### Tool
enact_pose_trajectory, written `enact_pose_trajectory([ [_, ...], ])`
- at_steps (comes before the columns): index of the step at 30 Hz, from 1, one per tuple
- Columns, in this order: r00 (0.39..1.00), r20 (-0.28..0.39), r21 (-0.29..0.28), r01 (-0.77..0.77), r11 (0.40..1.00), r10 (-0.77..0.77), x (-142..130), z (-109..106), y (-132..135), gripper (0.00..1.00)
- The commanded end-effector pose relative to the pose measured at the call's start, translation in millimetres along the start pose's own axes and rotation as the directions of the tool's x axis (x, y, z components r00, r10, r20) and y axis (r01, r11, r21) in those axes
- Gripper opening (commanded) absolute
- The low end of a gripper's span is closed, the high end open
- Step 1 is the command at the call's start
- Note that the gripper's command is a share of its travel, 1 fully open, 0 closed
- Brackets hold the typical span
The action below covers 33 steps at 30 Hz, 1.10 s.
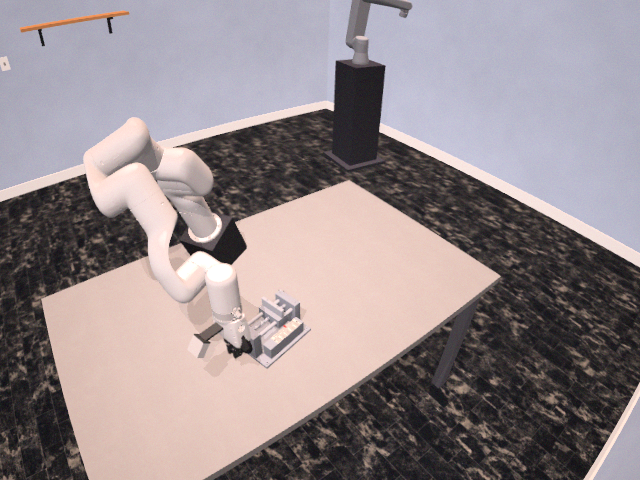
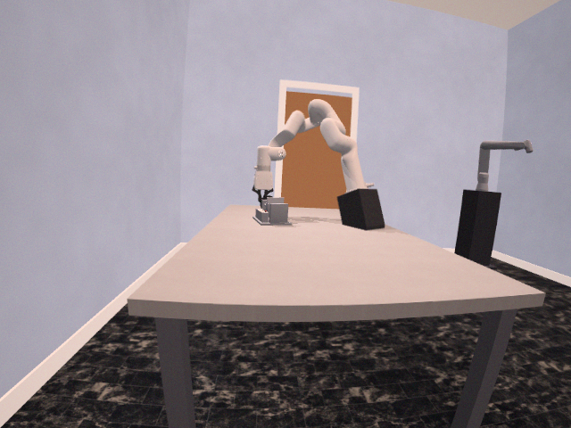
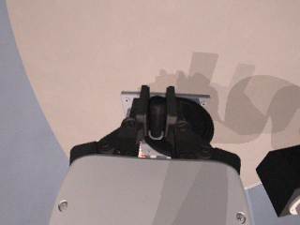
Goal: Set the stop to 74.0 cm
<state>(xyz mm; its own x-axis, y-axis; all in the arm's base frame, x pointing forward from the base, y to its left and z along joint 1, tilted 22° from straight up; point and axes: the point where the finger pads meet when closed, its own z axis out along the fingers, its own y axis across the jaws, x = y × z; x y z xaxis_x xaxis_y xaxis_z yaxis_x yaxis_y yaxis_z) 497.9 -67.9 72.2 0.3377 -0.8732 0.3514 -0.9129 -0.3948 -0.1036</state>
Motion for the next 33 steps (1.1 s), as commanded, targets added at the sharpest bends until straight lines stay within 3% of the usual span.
enact_pose_trajectory([
  [1, 1.0, -0.001, -0.001, 0.001, 1.0, -0.001, 0, 0, -1, 0.06],
  [33, 1.0, -0.001, -0.001, 0.001, 1.0, -0.001, 0, 17, -7, 0.06],
])
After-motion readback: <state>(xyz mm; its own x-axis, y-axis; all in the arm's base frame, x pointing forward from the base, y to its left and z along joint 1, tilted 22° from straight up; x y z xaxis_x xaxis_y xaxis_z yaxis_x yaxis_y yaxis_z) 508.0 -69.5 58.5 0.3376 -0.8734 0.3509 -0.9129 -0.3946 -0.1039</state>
